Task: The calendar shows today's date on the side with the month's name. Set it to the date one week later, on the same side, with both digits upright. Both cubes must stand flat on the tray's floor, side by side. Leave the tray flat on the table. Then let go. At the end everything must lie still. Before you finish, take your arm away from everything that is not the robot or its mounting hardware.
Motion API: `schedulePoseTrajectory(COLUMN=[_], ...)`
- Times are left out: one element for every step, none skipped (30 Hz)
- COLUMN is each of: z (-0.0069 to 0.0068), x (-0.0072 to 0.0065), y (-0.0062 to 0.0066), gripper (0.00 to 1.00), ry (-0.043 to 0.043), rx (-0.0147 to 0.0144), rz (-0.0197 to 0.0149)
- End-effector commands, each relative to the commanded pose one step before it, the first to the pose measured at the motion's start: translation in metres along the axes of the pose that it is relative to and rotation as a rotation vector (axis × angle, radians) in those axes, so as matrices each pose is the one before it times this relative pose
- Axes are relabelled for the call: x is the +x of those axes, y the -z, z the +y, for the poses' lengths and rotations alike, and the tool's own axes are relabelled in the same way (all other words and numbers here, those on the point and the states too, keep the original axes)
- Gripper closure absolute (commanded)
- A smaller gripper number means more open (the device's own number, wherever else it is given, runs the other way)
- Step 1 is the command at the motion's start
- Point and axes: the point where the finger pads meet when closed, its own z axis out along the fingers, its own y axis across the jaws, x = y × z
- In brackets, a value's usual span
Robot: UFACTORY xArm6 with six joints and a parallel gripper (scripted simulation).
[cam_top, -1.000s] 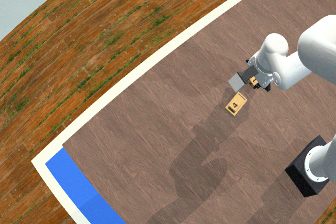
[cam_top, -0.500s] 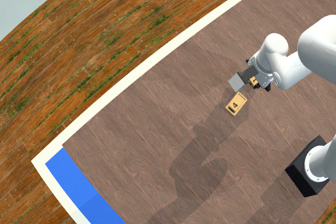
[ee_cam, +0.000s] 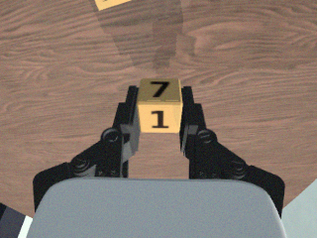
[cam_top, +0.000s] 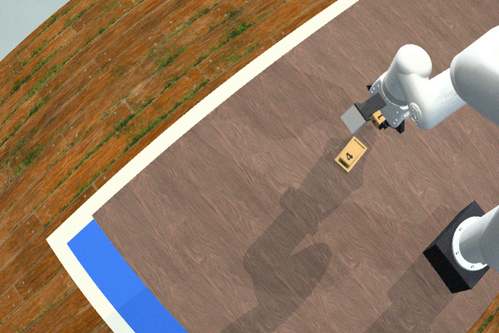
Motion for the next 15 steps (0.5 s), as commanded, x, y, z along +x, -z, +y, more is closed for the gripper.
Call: schedulePoseTrajectory(z=[0.00141,0.0,0.0,0.0,0.0,0.0,0.0,0.0,0.0,0.0,0.0,0.0,-0.00001,0.0,0.0], x=[0.00019,0.0,0.0,0.0,0.0,0.0,0.0,0.0,0.0,0.0,0.0,0.0,0.0,0.0,0.0], y=[0.02904,0.00772,0.00759,0.00725,0.00673,0.00601,0.0,0.0,0.00514,0.00417,0.00312,0.00211,0.00119,0.00048,0.00007], gripper=[0.73,0.73,0.73,0.73,0.73,0.73,0.73,0.73,0.73,0.73,0.73,0.73,0.73,0.73,0.73], ry=[-0.00002,0.0,0.0,0.0,0.0,0.0,0.0,0.0,0.0,0.0,0.0,0.0,0.0,0.0,0.0], rx=[-0.00353,0.0,0.0,0.0,0.0,0.0,0.0,0.0,0.0,0.0,0.0,0.0,0.0,0.0,0.0], rz=[-0.0012,0.0,0.0,0.0,0.0,0.0,0.0,0.0,0.0,0.0,0.0,0.0,0.0,0.0,0.0])
